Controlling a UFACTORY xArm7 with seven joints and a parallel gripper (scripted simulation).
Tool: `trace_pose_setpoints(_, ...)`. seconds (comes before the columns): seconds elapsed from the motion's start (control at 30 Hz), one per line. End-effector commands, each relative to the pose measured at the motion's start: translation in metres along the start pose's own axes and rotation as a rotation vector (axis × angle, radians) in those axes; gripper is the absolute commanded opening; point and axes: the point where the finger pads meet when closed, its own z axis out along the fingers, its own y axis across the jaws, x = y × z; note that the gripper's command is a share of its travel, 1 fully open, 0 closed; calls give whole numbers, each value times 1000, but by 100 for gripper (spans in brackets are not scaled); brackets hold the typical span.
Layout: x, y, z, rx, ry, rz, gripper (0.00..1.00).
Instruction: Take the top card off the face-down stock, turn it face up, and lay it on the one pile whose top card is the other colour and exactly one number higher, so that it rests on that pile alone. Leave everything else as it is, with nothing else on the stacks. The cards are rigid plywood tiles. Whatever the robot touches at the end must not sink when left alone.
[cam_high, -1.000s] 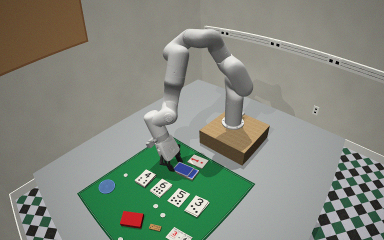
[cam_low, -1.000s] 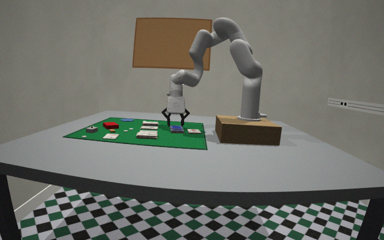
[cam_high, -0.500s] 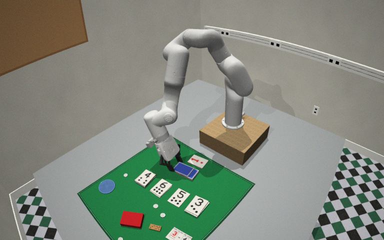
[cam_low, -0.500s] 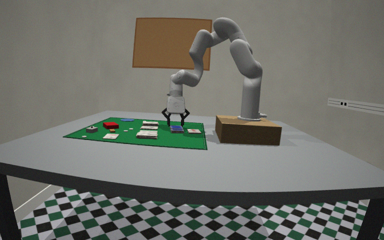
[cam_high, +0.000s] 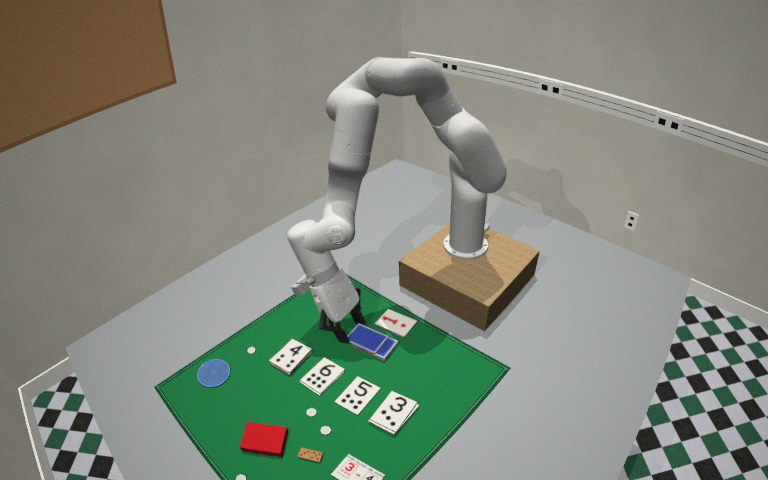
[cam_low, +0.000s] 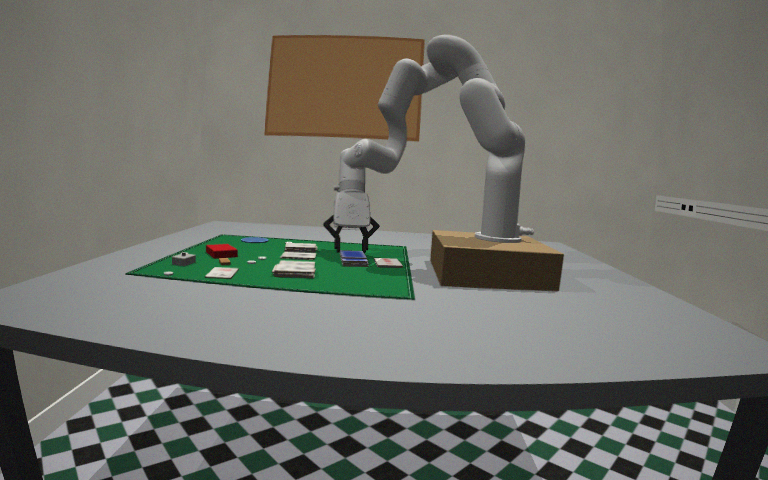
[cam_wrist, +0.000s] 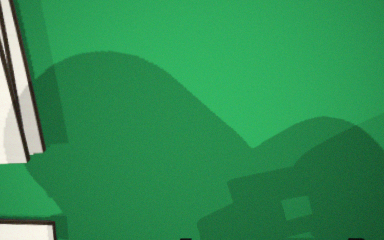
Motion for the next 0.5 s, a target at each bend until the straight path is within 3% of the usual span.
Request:
trace_pose_setpoints(0.0, 0, -1, -3, 3, 2, -1, 74)
trace_pose_setpoints(0.47, -8, -2, -23, 3, 2, -1, 74)
